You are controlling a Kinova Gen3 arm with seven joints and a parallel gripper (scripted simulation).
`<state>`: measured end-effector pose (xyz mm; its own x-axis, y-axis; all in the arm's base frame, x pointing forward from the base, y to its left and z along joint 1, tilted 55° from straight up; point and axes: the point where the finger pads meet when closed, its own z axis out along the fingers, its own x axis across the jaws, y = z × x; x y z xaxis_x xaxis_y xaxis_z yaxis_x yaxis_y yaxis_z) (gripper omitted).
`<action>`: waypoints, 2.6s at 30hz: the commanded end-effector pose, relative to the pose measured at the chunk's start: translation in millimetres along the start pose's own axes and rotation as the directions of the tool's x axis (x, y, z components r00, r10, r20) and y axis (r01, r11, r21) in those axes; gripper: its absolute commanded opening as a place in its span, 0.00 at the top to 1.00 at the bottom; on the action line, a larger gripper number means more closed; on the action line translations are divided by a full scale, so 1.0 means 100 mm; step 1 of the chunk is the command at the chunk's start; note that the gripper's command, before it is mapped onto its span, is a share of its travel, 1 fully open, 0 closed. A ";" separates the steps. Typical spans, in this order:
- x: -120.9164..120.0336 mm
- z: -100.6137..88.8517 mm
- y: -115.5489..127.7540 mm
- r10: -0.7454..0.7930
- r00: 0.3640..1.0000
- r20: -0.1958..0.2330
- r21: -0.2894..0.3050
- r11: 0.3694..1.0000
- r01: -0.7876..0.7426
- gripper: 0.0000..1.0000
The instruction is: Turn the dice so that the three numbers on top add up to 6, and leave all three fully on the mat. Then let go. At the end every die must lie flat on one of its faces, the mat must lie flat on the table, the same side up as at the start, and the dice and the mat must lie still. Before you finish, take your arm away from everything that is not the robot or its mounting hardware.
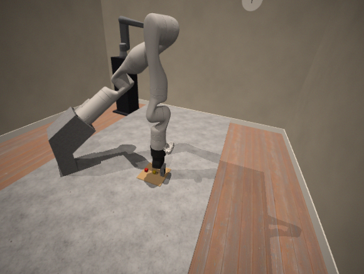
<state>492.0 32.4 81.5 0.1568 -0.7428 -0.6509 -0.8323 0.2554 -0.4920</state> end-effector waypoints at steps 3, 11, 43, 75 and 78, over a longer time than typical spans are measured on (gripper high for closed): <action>0.00 0.00 0.00 0.000 1.000 -0.001 0.001 1.000 0.000 0.66; 0.00 0.01 0.00 0.000 1.000 -0.001 0.001 1.000 0.000 0.66; 0.00 0.03 0.00 0.000 1.000 -0.001 0.001 1.000 0.000 0.66; 0.00 0.03 0.00 0.000 1.000 -0.001 0.001 1.000 0.000 0.36; 0.00 0.03 0.00 0.000 1.000 -0.001 0.001 1.000 0.000 0.36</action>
<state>494.0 34.8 79.3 0.1568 -0.7428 -0.6509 -0.8323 0.2554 -0.4919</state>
